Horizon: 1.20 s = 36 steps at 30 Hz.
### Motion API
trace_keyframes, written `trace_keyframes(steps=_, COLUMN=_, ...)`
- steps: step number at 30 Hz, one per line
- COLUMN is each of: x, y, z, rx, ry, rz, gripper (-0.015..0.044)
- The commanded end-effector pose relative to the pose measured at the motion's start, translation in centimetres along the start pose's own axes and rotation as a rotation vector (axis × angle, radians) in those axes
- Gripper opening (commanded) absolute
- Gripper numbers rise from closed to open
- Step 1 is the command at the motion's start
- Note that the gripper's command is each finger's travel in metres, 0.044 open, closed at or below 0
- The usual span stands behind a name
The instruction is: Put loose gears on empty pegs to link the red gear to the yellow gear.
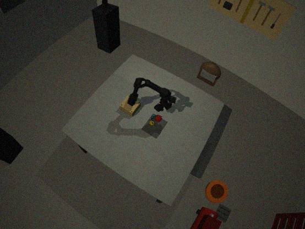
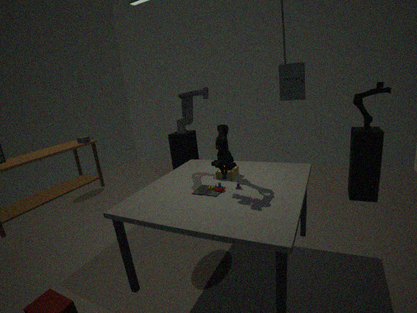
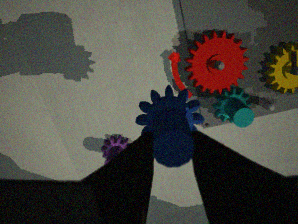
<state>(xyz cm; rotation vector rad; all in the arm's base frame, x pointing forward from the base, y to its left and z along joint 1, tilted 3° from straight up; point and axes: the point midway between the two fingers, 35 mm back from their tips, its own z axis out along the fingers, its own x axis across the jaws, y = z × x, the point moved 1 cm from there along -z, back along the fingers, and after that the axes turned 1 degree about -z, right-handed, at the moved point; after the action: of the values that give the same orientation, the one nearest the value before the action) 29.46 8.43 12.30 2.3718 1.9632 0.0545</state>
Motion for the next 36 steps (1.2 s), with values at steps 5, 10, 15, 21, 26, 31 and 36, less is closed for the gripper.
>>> trace_keyframes(steps=5, x=-1.7, y=-0.3, z=0.6, rx=-0.001, ry=0.009, rz=0.005, gripper=0.0)
trace_keyframes(steps=10, x=-2.8, y=-0.4, z=1.1, rx=0.001, ry=0.008, rz=0.007, gripper=0.0)
trace_keyframes(steps=15, x=-3.9, y=-0.5, z=1.6, rx=0.0, ry=0.007, rz=0.005, gripper=0.0)
trace_keyframes(steps=21, x=-5.3, y=-0.8, z=2.2, rx=-0.001, ry=0.006, rz=0.004, gripper=0.0)
trace_keyframes(steps=26, x=-6.4, y=-1.0, z=2.7, rx=-0.003, ry=0.005, rz=0.002, gripper=0.0)
trace_keyframes(steps=31, x=-7.4, y=-1.3, z=3.2, rx=-0.004, ry=0.005, rz=0.001, gripper=0.0)
trace_keyframes(steps=36, x=-8.5, y=-1.7, z=3.7, rx=-0.005, ry=0.003, rz=-0.001, gripper=0.0)
